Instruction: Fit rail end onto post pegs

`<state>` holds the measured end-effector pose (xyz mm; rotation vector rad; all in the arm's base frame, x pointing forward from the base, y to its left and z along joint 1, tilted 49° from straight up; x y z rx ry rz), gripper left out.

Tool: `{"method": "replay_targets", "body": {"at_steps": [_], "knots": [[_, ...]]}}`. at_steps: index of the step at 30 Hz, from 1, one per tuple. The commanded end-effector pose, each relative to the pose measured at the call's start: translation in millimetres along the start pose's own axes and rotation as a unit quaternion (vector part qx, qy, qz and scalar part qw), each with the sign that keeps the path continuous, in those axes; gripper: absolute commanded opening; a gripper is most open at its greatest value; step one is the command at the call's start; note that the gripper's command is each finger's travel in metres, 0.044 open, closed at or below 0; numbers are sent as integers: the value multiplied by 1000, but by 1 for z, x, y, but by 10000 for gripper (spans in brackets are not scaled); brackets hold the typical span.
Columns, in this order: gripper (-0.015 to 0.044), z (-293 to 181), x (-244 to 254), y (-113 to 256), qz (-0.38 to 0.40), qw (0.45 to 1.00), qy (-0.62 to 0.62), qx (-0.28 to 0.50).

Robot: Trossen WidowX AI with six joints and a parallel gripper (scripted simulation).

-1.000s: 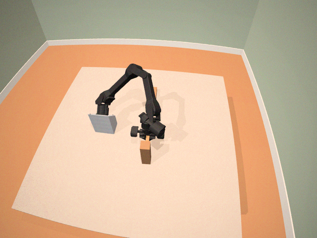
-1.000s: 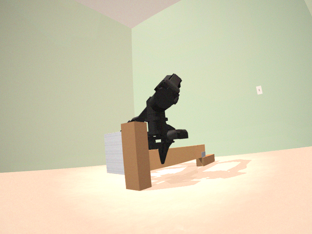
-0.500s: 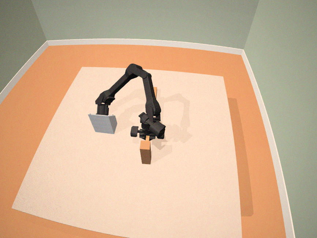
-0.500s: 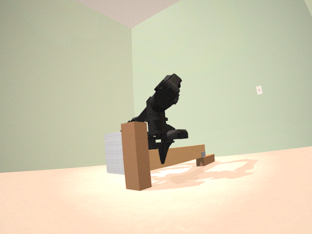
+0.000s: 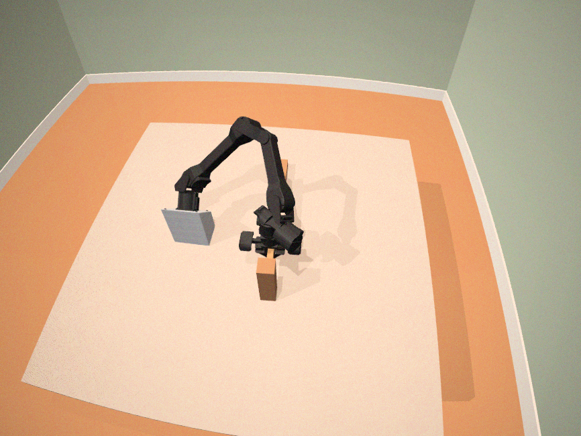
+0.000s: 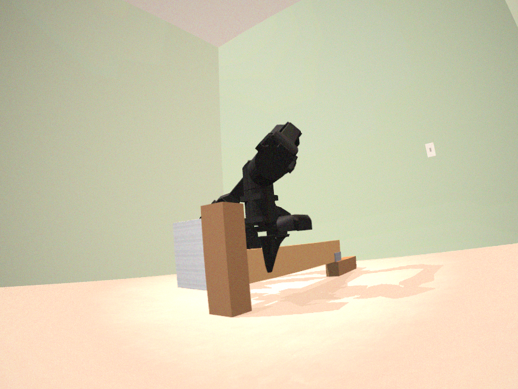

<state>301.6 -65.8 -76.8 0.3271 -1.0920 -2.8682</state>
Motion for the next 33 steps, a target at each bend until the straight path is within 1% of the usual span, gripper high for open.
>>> {"method": "replay_targets", "body": {"at_steps": [1, 28, 33], "knots": [[0, -5, 0, 4, -4, 1000, 0, 6], [0, -12, 1, 3, -4, 1000, 0, 6], [131, -8, 2, 0, -1, 1000, -1, 2]]}}
Point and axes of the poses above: the point midway between the two fingers, 35 mm back from their tips, its own y axis back along the fingers, its own x axis across the jaws, z = x × y, the point moved 3 cm from there along y, back along the fingers, and after that the axes turned 10 degrees about y, right-handed, at the moved point
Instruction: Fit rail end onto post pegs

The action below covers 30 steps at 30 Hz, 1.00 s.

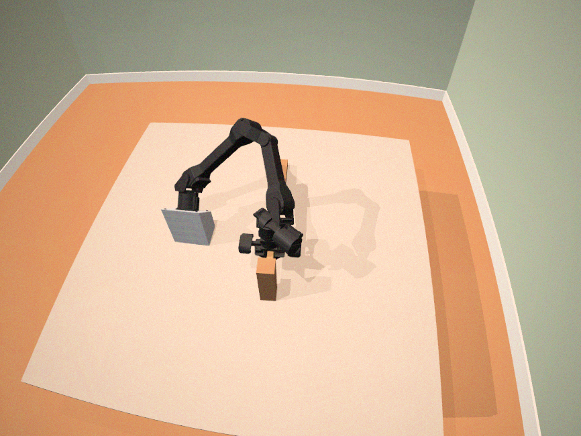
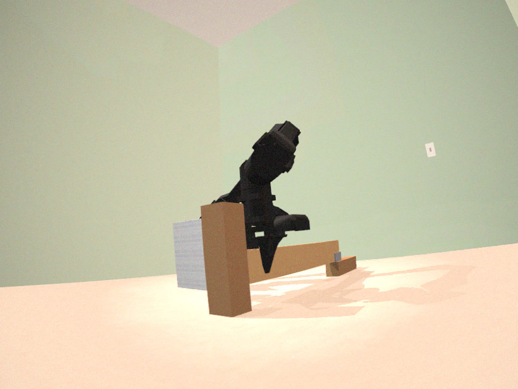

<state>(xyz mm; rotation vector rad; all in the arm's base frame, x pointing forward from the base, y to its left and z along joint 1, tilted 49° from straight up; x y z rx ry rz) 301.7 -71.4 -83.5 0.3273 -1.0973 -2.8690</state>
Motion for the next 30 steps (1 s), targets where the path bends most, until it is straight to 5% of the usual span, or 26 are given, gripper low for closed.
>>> {"method": "replay_targets", "body": {"at_steps": [1, 12, 30], "knots": [[157, 0, 0, 0, 0, 1000, 0, 0], [440, 0, 0, 0, 0, 1000, 0, 0], [440, 30, -4, 30, -3, 1000, 0, 4]]}}
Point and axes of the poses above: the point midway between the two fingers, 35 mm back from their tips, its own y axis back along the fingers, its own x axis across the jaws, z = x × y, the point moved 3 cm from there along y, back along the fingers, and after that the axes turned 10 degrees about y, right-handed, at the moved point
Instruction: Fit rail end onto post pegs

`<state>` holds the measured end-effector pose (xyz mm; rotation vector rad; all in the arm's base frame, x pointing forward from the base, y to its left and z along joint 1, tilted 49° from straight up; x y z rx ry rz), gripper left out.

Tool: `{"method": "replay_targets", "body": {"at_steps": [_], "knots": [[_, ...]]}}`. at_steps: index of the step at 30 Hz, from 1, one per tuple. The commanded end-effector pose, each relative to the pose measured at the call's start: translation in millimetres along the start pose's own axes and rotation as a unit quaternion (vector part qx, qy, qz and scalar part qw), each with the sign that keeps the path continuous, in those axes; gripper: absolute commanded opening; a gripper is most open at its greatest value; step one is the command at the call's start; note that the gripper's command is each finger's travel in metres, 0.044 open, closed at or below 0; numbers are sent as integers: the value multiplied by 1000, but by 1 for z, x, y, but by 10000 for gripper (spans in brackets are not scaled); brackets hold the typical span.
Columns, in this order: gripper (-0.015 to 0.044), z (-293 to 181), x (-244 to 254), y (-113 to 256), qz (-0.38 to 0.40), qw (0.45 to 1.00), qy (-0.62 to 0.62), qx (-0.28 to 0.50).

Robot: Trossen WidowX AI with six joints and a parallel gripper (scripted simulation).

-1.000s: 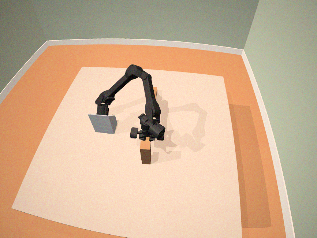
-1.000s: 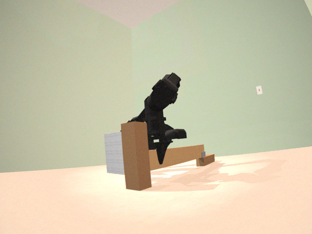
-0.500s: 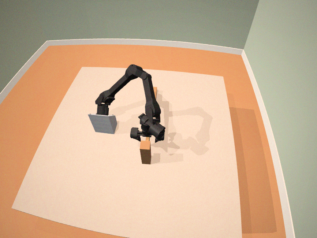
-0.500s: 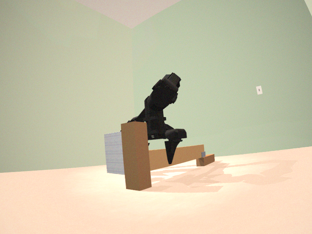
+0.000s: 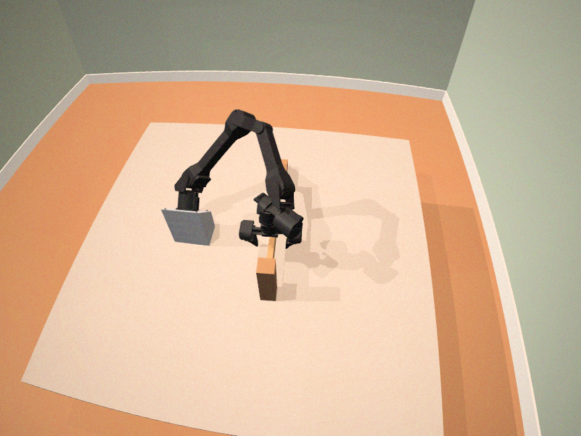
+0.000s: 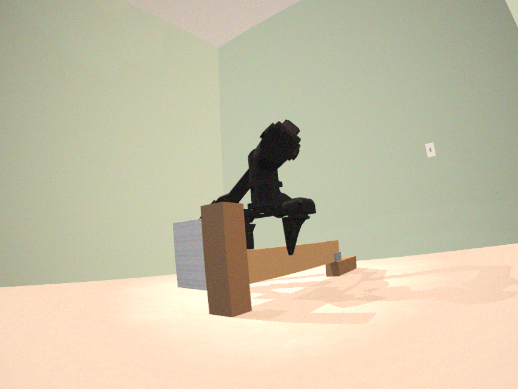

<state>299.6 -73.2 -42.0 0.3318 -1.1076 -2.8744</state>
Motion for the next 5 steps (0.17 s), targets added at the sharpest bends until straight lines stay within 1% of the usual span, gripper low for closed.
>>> {"method": "replay_targets", "body": {"at_steps": [1, 5], "knots": [[440, 1, 1, 1, 2, 1000, 1, 1], [440, 1, 1, 1, 2, 1000, 1, 1]]}}
Point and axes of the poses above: the point midway between the two fingers, 35 mm back from their tips, its own y axis back along the fingers, its own x axis across the jaws, z = x × y, the point moved 3 cm from there along y, back along the fingers, and after that the axes turned 10 degrees about y, right-handed, at the moved point
